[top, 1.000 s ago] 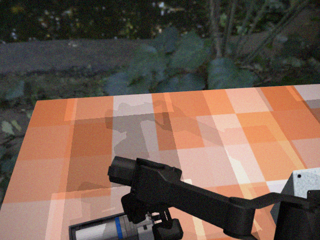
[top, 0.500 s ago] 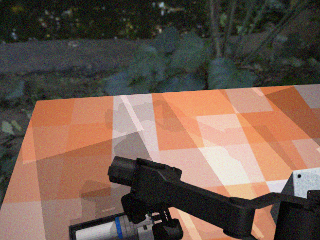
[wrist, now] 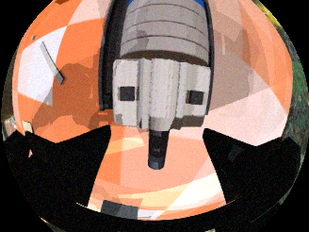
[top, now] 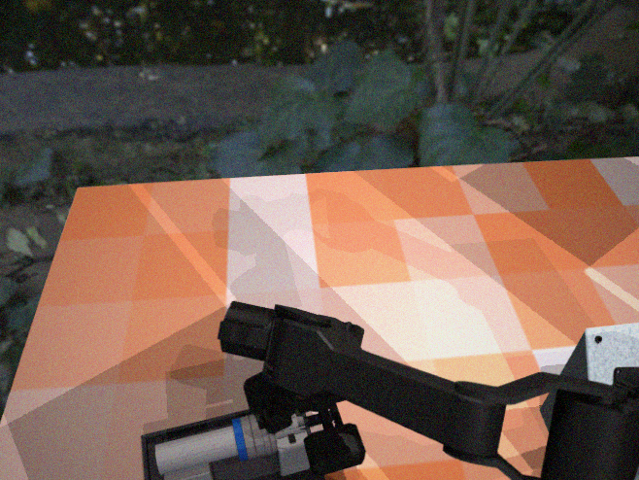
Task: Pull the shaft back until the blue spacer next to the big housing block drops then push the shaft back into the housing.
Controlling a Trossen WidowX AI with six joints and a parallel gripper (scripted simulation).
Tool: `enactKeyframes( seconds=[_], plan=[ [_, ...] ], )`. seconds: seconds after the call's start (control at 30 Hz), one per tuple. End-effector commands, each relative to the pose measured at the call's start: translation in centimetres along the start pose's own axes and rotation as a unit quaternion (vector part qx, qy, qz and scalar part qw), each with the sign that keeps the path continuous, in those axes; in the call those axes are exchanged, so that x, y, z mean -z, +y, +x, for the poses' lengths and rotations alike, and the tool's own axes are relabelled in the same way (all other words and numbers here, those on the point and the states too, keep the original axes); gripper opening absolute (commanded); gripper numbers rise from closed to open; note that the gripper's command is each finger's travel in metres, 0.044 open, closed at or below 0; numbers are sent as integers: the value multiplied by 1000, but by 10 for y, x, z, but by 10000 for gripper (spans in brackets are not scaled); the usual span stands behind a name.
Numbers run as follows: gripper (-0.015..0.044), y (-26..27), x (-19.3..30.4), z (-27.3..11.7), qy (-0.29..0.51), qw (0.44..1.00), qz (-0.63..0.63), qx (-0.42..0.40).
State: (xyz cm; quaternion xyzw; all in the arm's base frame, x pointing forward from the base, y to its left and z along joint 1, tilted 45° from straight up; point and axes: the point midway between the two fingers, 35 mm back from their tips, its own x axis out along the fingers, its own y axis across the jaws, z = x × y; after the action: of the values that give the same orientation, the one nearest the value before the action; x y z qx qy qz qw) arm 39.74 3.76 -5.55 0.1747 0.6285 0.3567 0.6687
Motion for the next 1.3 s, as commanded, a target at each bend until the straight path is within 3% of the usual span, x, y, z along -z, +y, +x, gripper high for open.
enactKeyframes(
  seconds=[0.0,0.53,1.1,1.27],
  plan=[
    [440,1,1,9,2,1000,2,-3],
    [440,2,2,13,2,1000,2,-4],
    [0,1,1,12,3,1000,0,-2],
    [0,1,1,12,3,1000,0,-2]
  ],
)
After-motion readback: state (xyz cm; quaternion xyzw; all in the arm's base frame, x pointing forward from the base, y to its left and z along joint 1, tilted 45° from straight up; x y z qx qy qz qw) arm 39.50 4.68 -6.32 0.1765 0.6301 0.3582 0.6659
